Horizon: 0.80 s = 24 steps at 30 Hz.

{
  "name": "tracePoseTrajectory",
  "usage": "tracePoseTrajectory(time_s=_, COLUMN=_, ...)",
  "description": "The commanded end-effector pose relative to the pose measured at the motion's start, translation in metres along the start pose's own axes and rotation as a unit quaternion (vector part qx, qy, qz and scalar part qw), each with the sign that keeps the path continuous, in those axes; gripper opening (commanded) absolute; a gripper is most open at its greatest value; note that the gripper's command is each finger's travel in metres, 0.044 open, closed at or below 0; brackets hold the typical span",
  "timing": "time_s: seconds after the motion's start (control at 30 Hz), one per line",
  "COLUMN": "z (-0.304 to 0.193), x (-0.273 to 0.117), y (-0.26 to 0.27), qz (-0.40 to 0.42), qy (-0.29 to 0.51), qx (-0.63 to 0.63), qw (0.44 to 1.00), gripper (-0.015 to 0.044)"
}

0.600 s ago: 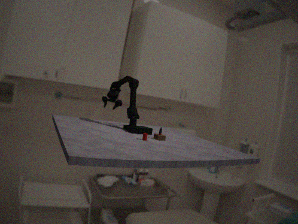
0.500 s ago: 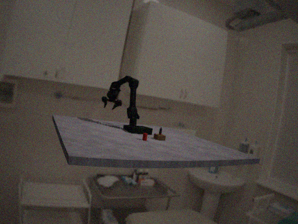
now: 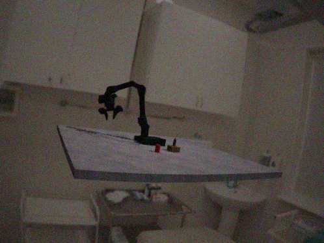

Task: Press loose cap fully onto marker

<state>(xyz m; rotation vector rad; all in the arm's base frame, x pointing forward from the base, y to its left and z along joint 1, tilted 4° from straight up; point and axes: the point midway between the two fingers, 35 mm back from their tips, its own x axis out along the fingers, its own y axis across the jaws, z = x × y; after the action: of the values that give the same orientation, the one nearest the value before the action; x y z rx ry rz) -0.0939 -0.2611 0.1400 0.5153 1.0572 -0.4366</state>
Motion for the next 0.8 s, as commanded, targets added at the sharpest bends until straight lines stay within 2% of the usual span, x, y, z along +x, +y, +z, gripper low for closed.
tracePoseTrajectory(time_s=0.0, z=0.038, x=0.022, y=0.006, qz=0.02, qy=0.041, qx=0.018, qw=0.999, gripper=0.0253)
tracePoseTrajectory(time_s=0.17, z=0.088, x=0.054, y=0.025, qz=0.024, qy=0.083, qx=0.004, qw=0.996, gripper=0.0253)
tracePoseTrajectory(time_s=0.37, z=0.123, x=0.08, y=0.05, qz=0.023, qy=0.118, qx=0.013, qw=0.993, gripper=0.0253)
tracePoseTrajectory(time_s=0.77, z=0.188, x=0.143, y=0.154, qz=-0.011, qy=0.198, qx=0.048, qw=0.979, gripper=0.0253)
